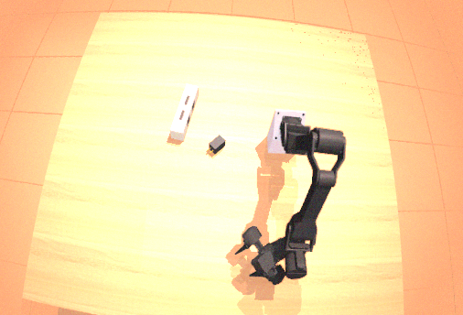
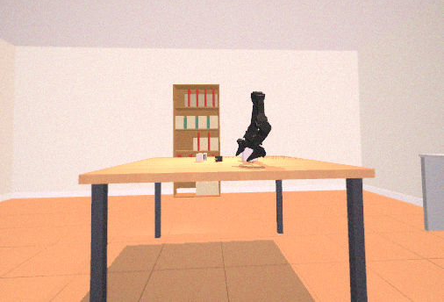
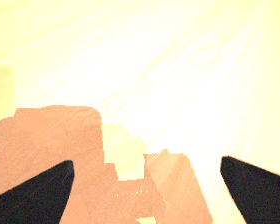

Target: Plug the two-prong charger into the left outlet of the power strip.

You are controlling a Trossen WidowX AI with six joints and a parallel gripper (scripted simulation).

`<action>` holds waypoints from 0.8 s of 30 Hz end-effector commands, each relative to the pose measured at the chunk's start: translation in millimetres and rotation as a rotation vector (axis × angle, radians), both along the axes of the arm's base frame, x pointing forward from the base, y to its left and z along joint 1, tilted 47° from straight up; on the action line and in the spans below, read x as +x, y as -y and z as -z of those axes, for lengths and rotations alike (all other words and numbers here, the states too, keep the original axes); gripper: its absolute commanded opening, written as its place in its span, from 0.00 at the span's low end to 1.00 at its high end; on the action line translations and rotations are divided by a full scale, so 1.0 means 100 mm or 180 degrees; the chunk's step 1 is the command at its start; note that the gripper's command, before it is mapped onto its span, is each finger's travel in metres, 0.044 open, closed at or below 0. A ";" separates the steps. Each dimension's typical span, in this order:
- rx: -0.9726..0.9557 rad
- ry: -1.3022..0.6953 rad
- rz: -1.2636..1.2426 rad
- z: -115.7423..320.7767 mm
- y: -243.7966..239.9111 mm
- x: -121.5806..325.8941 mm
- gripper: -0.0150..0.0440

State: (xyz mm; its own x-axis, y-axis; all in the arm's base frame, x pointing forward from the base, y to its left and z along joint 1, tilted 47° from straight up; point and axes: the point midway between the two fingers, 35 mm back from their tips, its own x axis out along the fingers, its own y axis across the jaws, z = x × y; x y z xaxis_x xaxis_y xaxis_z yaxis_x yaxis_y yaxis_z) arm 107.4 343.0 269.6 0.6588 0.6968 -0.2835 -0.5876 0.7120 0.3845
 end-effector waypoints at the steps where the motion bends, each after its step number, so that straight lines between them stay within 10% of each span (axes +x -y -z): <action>1: -0.0004 0.0001 0.0001 0.00 0.00 0.00 0.98; 24: -0.0889 0.0165 0.0282 0.42 0.25 0.75 1.00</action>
State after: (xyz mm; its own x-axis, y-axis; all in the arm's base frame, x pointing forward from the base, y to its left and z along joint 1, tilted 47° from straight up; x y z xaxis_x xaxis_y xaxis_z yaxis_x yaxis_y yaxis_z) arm 171.6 323.4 235.7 0.7274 0.5617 -0.3942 -0.5385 0.8233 0.1795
